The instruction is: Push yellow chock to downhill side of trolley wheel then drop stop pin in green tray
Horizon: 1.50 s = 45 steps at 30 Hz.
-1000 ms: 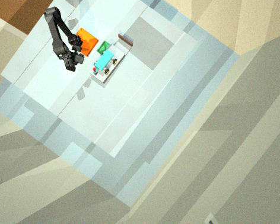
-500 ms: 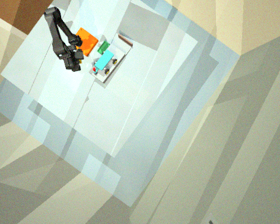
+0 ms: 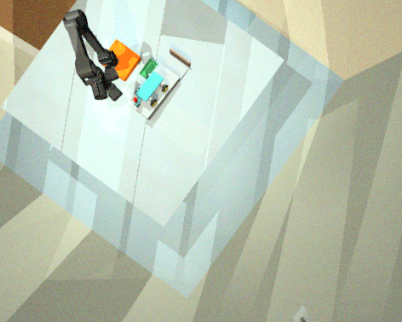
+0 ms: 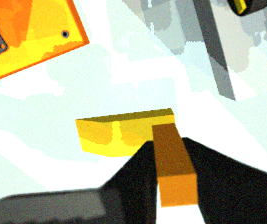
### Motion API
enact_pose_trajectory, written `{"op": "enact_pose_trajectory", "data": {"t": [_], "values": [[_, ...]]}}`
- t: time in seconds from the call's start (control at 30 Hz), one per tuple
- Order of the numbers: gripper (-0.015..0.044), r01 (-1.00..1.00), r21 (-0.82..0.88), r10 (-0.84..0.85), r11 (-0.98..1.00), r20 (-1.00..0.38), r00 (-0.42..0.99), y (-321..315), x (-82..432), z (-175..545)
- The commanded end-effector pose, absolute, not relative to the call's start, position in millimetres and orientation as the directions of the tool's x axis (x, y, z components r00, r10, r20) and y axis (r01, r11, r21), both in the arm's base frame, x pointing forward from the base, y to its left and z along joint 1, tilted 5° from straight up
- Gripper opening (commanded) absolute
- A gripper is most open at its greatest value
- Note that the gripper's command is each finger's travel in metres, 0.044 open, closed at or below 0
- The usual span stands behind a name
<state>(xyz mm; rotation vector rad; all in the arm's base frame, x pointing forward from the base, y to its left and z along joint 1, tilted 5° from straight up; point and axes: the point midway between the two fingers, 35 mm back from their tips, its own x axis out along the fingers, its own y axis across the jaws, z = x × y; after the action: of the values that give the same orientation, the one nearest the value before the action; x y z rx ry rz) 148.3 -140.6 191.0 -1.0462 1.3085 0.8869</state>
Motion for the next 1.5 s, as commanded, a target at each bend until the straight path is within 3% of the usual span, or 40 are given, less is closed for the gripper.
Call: {"op": "enact_pose_trajectory", "data": {"t": [0.0, 0.13, 1.47], "values": [[0.0000, -0.978, -0.091, -0.065, 0.187, -0.995, 0.080, -141.4, 147.8, 190.8], [0.0000, -0.991, -0.087, -0.066, 0.104, -0.995, 0.080, -141.3, 147.8, 190.8], [0.0000, -0.991, -0.090, -0.057, 0.104, -0.995, 0.084, -45.3, 186.4, 184.0]]}}
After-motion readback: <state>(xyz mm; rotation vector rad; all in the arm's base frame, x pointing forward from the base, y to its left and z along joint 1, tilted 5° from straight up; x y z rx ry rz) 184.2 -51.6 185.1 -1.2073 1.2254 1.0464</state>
